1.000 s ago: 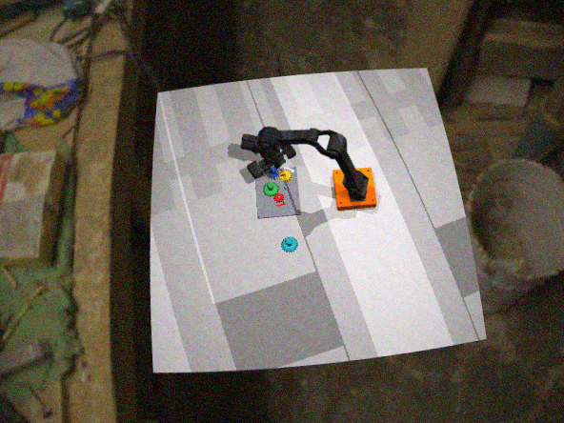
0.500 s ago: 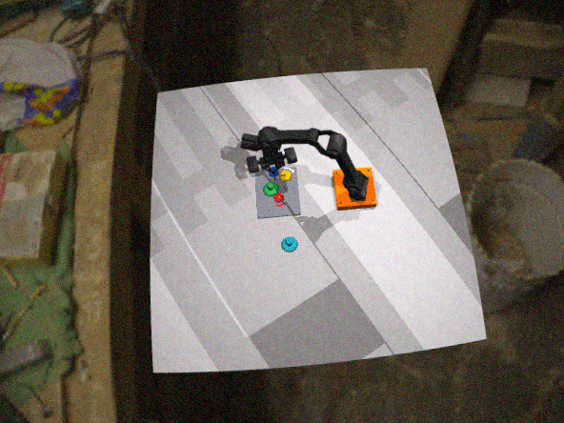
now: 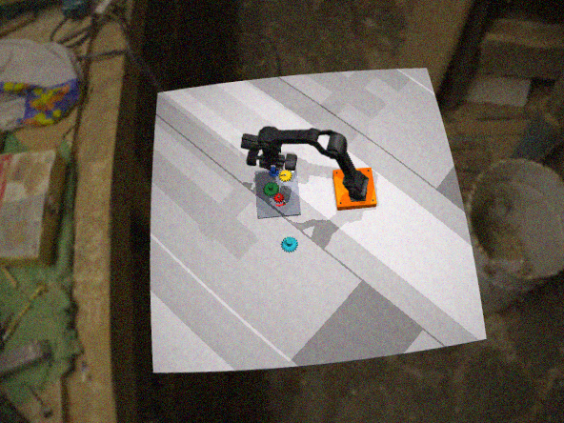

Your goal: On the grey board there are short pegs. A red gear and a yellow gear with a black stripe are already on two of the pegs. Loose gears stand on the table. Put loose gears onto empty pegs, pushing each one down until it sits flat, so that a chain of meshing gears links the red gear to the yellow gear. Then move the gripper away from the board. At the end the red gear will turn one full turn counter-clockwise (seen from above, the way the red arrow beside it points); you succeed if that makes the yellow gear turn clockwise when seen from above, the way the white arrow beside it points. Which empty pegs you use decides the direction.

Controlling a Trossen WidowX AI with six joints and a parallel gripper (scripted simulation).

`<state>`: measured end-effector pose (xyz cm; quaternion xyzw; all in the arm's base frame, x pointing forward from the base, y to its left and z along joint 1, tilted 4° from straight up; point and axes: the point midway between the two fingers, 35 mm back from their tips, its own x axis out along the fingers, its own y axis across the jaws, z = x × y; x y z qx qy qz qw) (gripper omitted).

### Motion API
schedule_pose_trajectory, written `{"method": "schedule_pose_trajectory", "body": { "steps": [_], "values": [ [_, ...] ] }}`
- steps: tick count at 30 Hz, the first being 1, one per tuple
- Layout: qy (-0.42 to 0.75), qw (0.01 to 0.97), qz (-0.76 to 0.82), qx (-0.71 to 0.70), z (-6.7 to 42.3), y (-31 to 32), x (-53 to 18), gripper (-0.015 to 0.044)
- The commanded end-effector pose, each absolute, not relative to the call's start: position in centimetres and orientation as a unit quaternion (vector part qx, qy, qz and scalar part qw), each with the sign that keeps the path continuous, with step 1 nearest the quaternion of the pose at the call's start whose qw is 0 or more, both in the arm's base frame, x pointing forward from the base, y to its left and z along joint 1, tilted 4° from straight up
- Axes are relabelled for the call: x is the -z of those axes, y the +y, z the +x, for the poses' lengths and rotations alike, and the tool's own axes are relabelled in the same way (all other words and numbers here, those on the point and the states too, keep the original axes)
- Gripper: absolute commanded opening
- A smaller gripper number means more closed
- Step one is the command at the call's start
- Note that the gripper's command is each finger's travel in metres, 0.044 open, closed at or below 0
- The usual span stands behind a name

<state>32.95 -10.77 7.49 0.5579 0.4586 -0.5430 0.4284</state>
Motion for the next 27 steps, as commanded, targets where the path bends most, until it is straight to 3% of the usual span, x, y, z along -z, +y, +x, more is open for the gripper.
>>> {"method": "schedule_pose_trajectory", "body": {
  "steps": [1,27],
  "values": [
    [0.448,0.417,0.566,0.552,32.9,-10.8,-7.5,0.0],
    [0.5,0.471,0.522,0.506,32.9,-10.7,-5.0,0.0]
  ]
}}
